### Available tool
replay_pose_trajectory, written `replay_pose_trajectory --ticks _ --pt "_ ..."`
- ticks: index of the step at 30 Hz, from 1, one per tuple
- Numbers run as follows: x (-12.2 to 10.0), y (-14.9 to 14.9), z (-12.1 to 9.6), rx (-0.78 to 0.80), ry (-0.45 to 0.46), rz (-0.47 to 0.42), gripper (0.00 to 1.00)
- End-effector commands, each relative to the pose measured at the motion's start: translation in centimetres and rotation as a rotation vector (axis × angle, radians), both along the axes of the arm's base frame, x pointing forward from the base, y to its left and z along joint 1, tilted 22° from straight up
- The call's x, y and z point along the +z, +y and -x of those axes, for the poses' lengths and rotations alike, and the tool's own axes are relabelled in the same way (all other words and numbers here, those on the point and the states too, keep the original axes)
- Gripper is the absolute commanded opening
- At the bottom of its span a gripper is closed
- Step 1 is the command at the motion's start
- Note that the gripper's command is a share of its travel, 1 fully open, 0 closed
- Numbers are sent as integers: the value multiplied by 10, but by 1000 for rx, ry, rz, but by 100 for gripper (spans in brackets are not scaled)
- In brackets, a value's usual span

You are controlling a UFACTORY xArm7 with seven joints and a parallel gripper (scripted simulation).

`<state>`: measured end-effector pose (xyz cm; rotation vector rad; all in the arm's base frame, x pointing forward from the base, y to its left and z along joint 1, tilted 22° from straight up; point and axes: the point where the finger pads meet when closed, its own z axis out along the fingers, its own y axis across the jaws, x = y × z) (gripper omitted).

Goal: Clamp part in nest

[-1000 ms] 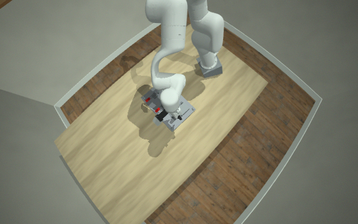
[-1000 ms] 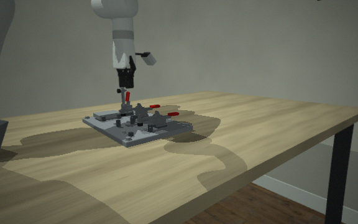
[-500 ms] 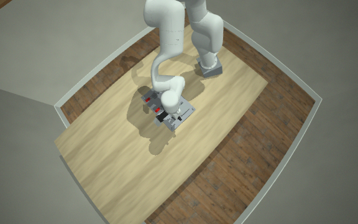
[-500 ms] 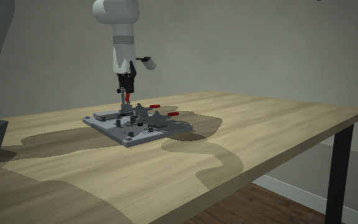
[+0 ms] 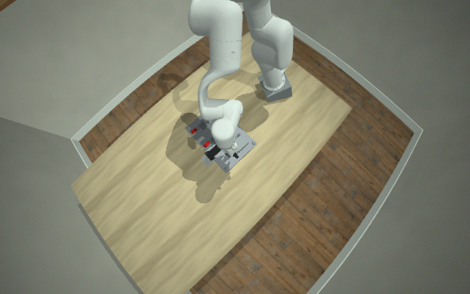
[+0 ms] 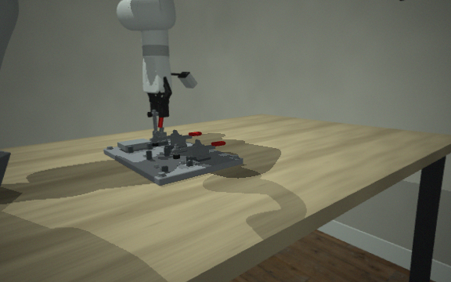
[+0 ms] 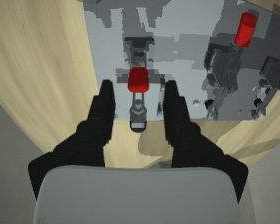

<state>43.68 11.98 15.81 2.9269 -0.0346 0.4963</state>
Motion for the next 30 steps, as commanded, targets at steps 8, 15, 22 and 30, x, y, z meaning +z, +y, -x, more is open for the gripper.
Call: replay_pose_trajectory --ticks 8,15,22,30 --pt "1 1 -1 1 -4 -1 47" --pt "-6 0 -4 1 -4 -1 47" --pt "-23 -3 -11 1 -4 -1 47" --pt "-31 -4 -14 1 -4 -1 47"
